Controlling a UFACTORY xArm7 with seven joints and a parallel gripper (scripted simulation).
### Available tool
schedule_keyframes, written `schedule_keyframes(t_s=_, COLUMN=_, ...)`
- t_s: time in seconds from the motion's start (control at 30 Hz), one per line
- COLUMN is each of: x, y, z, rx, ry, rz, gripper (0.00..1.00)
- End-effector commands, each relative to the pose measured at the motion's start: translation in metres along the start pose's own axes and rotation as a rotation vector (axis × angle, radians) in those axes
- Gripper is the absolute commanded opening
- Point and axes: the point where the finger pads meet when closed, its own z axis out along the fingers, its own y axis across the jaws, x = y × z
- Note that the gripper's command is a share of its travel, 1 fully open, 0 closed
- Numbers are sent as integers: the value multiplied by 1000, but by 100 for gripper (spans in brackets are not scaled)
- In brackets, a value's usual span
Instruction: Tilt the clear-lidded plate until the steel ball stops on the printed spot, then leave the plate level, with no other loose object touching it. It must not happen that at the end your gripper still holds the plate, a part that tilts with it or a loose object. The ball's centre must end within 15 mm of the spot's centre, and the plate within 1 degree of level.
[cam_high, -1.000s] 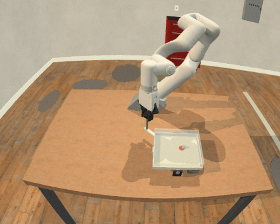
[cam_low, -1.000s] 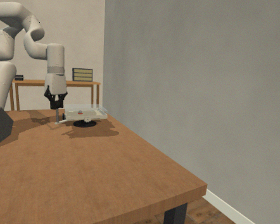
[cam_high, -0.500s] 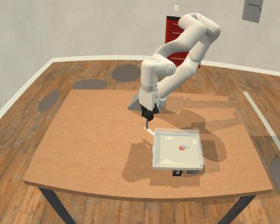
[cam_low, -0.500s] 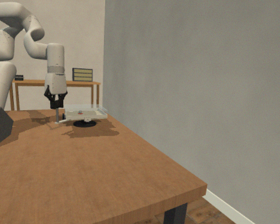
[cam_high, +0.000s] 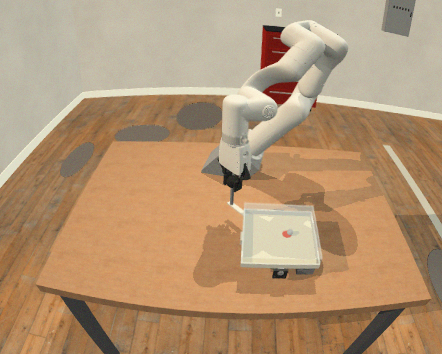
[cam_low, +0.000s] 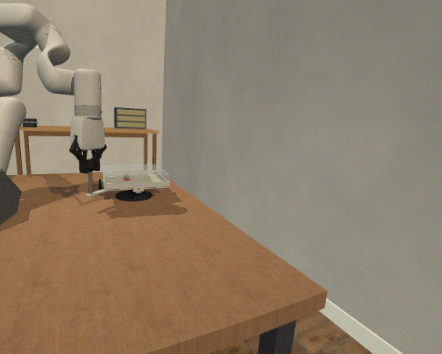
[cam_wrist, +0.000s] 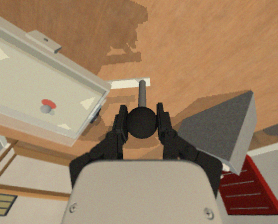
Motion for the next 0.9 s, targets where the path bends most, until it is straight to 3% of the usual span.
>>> schedule_keyframes(t_s=0.0, x=1, y=-1, z=-3, rx=0, ry=2, rz=0, gripper=0)
schedule_keyframes(t_s=0.83, x=1, y=0, z=-1, rx=0, ry=2, rz=0, gripper=0)
schedule_keyframes(t_s=0.87, x=1, y=0, z=-1, rx=0, ry=2, rz=0, gripper=61)
